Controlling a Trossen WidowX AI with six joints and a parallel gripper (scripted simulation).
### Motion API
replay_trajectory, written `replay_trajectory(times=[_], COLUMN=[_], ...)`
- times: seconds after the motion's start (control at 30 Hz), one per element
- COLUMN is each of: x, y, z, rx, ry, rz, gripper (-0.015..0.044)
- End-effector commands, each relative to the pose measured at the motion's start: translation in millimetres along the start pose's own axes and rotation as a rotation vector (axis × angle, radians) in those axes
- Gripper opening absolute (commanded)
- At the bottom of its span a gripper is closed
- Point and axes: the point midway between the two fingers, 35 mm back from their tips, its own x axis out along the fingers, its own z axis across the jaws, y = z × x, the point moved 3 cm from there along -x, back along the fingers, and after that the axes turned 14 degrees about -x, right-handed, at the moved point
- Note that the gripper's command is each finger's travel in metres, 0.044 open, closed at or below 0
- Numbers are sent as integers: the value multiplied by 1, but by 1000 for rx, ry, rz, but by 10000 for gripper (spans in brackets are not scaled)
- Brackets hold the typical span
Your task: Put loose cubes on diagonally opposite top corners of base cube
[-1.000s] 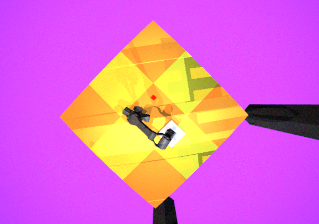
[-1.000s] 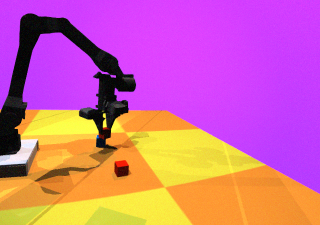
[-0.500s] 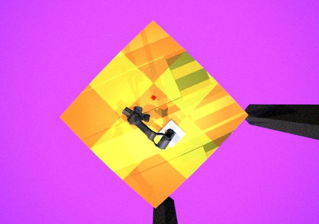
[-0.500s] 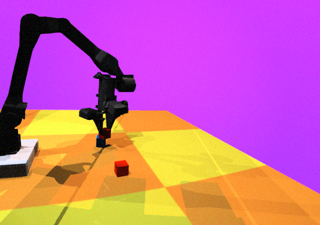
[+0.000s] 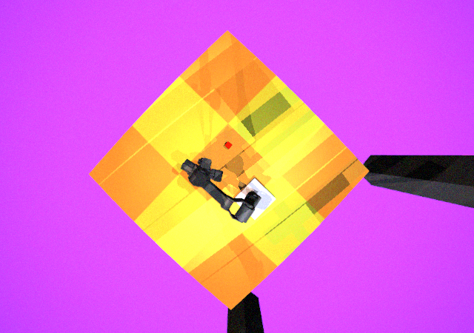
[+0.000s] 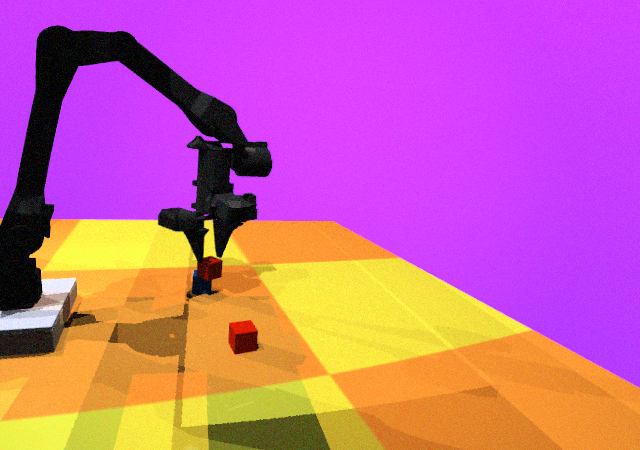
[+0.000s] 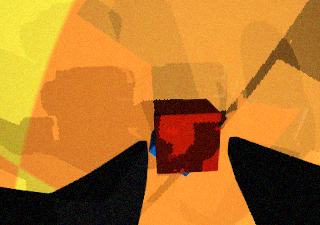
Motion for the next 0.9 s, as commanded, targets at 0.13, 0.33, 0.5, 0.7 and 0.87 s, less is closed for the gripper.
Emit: replay_trajectory(times=[0.13, 0.33, 0.5, 0.7, 0.87], x=[-16, -19, -30, -42, -53], y=[0, -20, -59, -102, -133], z=[0, -8, -29, -62, -97], rx=[-2, 55, 163, 294, 402], ry=[0, -1, 0, 2, 4], rz=[0, -3, -6, -9, -10], gripper=[205, 265, 265, 265, 265])
